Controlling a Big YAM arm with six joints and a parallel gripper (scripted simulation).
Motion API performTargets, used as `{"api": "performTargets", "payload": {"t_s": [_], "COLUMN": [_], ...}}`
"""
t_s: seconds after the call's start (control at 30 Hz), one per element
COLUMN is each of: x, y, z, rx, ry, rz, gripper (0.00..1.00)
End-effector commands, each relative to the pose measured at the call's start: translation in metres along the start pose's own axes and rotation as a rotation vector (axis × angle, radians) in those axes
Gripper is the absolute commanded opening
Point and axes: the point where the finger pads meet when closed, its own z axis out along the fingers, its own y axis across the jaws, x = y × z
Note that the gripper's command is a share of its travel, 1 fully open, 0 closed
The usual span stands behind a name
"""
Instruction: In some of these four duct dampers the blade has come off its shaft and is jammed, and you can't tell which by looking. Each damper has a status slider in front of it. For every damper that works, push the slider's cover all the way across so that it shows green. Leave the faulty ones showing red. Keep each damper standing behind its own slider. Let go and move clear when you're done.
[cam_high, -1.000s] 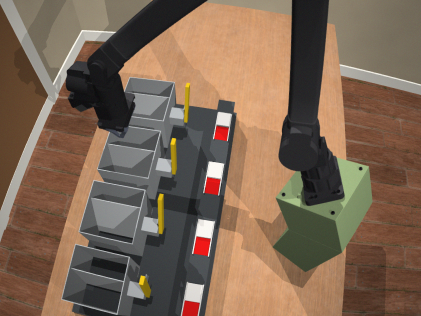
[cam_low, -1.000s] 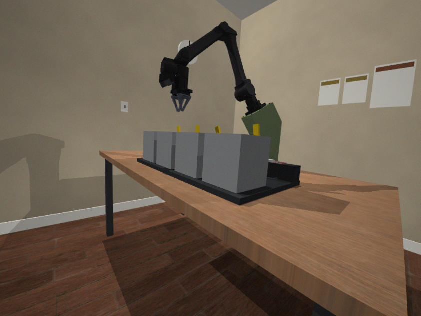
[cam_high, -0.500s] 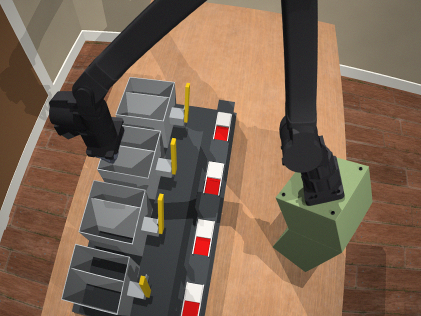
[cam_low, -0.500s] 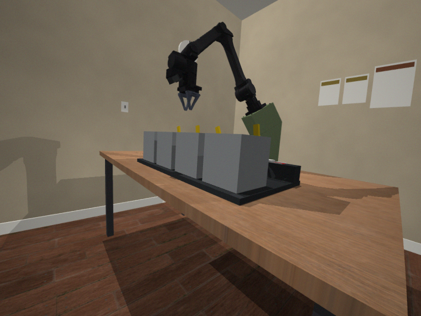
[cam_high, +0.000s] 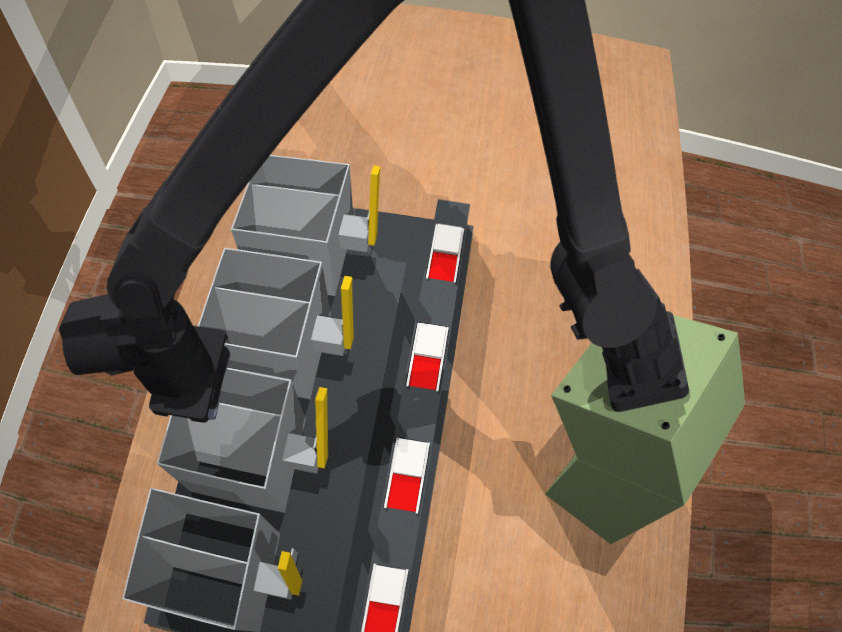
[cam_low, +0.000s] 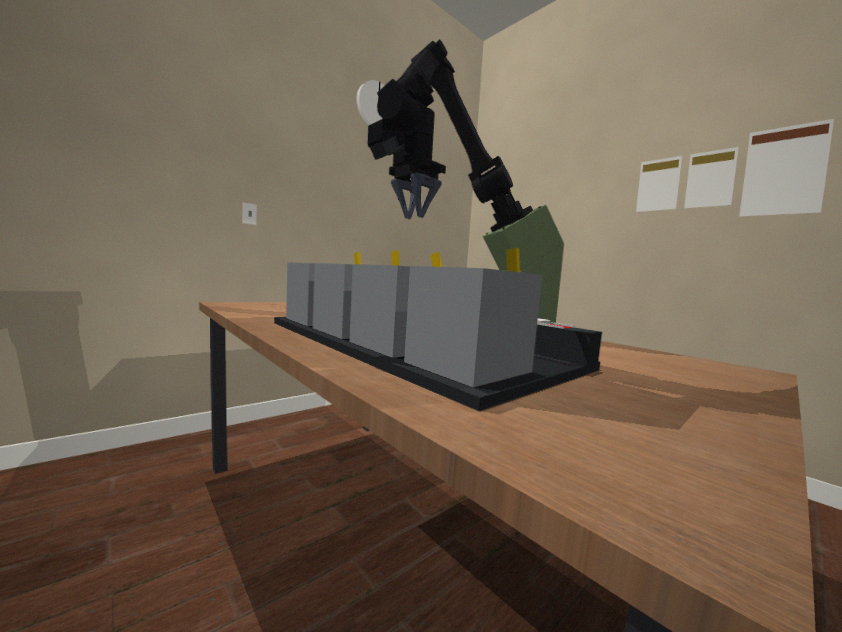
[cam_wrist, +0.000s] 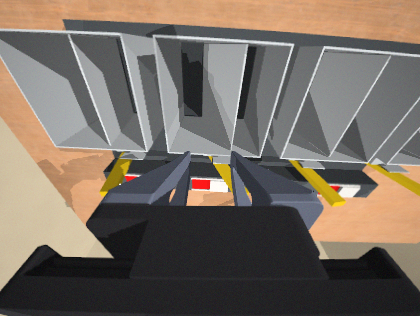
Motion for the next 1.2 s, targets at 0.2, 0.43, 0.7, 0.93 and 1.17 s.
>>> {"api": "performTargets", "payload": {"t_s": [0.2,0.43,0.7,0.93,1.17], "x": [-0.024,-0.025,-0.025,-0.025,-0.025], "y": [-0.001,-0.006,-0.006,-0.006,-0.006], "z": [-0.011,-0.009,-0.009,-0.009,-0.009], "rx": [-0.003,0.003,0.003,0.003,0.003], "ry": [-0.025,-0.022,-0.022,-0.022,-0.022], "rz": [0.056,0.062,0.061,0.061,0.061], "gripper": [0.36,0.36,0.36,0.36,0.36]}}
